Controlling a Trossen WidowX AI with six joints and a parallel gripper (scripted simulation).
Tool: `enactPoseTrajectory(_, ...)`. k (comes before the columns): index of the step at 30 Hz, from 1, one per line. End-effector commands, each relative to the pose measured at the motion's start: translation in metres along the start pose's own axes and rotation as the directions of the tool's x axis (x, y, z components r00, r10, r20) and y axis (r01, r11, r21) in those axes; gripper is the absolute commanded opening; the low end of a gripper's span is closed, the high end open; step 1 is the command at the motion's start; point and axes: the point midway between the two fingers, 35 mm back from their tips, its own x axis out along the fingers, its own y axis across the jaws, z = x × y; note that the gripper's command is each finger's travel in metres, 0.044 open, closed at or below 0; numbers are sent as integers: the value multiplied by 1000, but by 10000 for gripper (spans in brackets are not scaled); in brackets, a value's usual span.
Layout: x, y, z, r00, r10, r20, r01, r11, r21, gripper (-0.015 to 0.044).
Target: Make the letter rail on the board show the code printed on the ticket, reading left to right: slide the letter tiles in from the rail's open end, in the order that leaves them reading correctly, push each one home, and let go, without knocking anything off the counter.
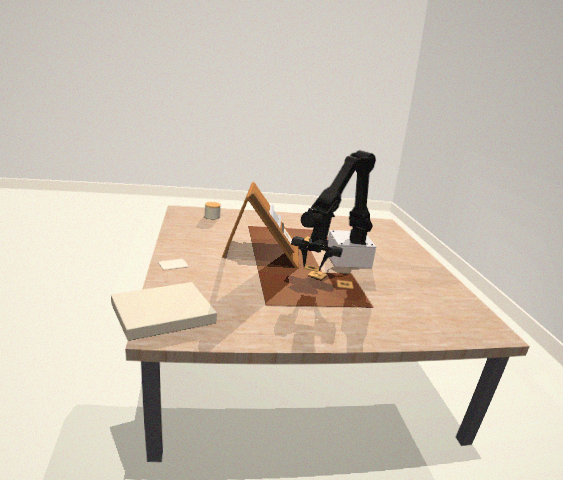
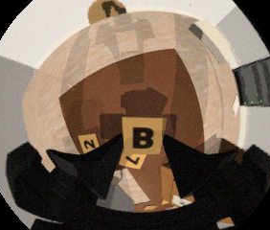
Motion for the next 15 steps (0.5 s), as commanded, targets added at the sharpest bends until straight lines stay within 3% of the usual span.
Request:
enactPoseTrajectory(1,-11,-14,-1,999,-14,50,13,1000,27,0)
enactPoseTrajectory(15,-53,-67,-8,973,-111,203,85,987,134,0)
